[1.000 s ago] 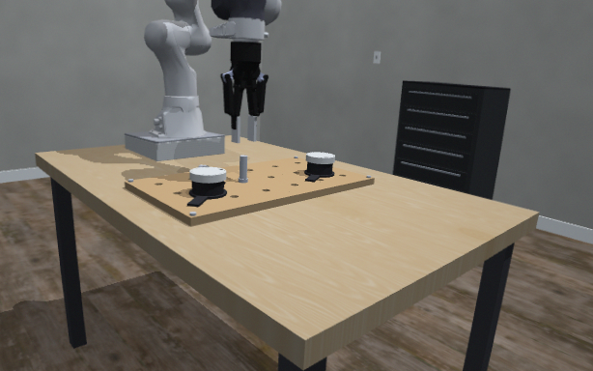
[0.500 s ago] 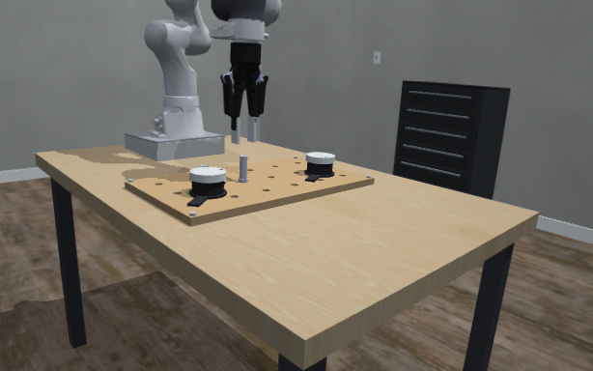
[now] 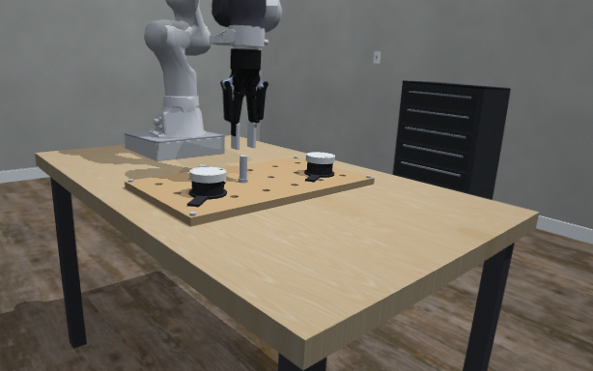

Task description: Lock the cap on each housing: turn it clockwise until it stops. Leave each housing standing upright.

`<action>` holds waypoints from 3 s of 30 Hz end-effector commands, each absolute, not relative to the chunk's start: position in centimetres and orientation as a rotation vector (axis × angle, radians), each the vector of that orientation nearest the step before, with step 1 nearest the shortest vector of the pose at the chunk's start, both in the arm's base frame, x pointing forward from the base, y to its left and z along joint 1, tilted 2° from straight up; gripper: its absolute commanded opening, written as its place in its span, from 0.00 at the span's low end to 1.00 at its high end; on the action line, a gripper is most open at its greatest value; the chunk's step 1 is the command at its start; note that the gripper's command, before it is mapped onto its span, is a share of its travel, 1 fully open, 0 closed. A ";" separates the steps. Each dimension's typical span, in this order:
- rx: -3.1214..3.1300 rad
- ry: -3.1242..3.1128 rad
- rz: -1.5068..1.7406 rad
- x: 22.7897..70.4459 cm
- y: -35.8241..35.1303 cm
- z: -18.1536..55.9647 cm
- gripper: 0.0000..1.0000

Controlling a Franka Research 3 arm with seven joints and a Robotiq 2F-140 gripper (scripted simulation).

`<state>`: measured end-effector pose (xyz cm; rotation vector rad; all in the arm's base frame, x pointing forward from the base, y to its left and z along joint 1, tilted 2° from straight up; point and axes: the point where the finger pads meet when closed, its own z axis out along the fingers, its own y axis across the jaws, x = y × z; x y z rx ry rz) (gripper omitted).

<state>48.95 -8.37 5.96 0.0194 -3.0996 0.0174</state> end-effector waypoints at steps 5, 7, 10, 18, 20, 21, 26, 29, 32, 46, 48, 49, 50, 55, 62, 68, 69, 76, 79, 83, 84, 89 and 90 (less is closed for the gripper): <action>0.024 -3.105 0.014 49.1 -8.4 4.9 0.36; 0.024 -3.105 0.014 49.1 -8.4 4.7 0.36; 0.024 -3.105 0.014 49.0 -8.4 4.2 0.36; 0.024 -3.105 0.014 49.0 -8.4 2.7 0.36; 0.024 -3.105 0.014 49.0 -8.4 2.3 0.36; 0.024 -3.105 0.014 49.0 -8.4 2.2 0.36; 0.024 -3.105 0.014 48.9 -8.4 1.6 0.36; 0.024 -3.105 0.014 48.9 -8.4 1.1 0.36; 0.024 -3.105 0.014 48.9 -8.4 0.7 0.36; 0.024 -3.105 0.014 48.9 -8.4 -0.7 0.36; 0.024 -3.105 0.014 48.9 -8.4 -0.8 0.36; 0.024 -3.105 0.014 48.9 -8.4 -0.9 0.36; 0.024 -3.105 0.014 48.9 -8.4 -0.9 0.36; 0.024 -3.105 0.014 48.8 -8.4 -1.1 0.36; 0.024 -3.105 0.014 48.8 -8.4 -1.2 0.36; 0.024 -3.105 0.014 48.8 -8.4 -1.2 0.36; 0.024 -3.105 0.014 48.8 -8.4 -1.2 0.36; 0.024 -3.105 0.014 48.8 -8.4 -1.2 0.36; 0.024 -3.105 0.014 48.8 -8.4 -1.2 0.36; 0.024 -3.105 0.014 48.8 -8.4 -1.2 0.36; 0.024 -3.105 0.014 48.8 -8.4 -1.2 0.36; 0.024 -3.105 0.014 48.8 -8.4 -1.2 0.36; 0.024 -3.105 0.014 48.8 -8.4 -1.2 0.36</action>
